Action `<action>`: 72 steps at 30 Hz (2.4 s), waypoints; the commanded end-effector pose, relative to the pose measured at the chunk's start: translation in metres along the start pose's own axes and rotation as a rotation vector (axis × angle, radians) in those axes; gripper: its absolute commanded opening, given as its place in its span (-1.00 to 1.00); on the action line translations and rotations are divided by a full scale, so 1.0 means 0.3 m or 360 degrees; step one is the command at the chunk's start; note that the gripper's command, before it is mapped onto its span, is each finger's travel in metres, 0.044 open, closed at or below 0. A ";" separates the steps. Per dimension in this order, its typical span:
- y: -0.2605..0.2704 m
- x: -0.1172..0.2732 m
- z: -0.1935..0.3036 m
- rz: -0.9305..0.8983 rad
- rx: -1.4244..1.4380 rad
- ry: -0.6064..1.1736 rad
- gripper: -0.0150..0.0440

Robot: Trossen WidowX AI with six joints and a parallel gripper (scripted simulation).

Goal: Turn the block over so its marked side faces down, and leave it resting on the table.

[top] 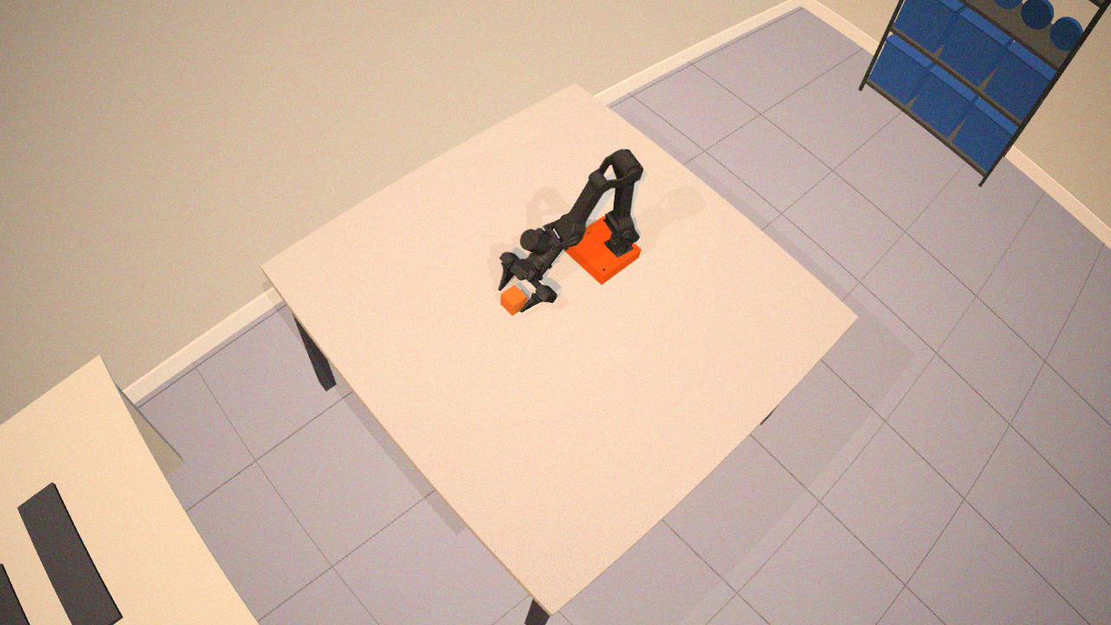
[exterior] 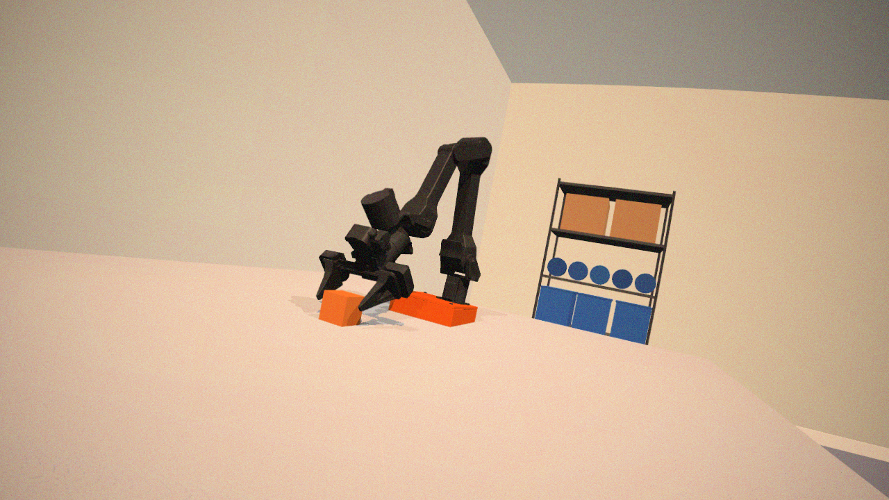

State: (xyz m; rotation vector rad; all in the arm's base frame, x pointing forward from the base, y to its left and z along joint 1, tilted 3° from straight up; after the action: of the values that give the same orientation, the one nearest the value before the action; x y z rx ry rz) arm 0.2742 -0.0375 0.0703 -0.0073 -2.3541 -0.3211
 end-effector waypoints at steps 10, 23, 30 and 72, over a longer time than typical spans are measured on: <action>0.075 0.205 -0.206 0.0134 0.0040 0.0427 1.00; 0.075 0.205 -0.206 0.0134 0.0040 0.0427 1.00; 0.095 0.166 -0.303 0.0196 0.0023 0.0664 1.00; 0.121 -0.040 -0.377 0.0371 0.0030 0.1271 1.00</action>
State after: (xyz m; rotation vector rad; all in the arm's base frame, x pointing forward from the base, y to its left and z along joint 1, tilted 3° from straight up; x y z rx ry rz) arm 0.3649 -0.0275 0.1551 -0.1155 -1.5573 -0.1443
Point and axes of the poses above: the point midway between the two fingers, 35 mm back from their tips, its own x axis back along the fingers, its own y axis across the jaws, z = x × y, the point moved 10 cm from there along x, back along the fingers, and after that the axes turned 15 degrees about -x, right-handed, at the moved point
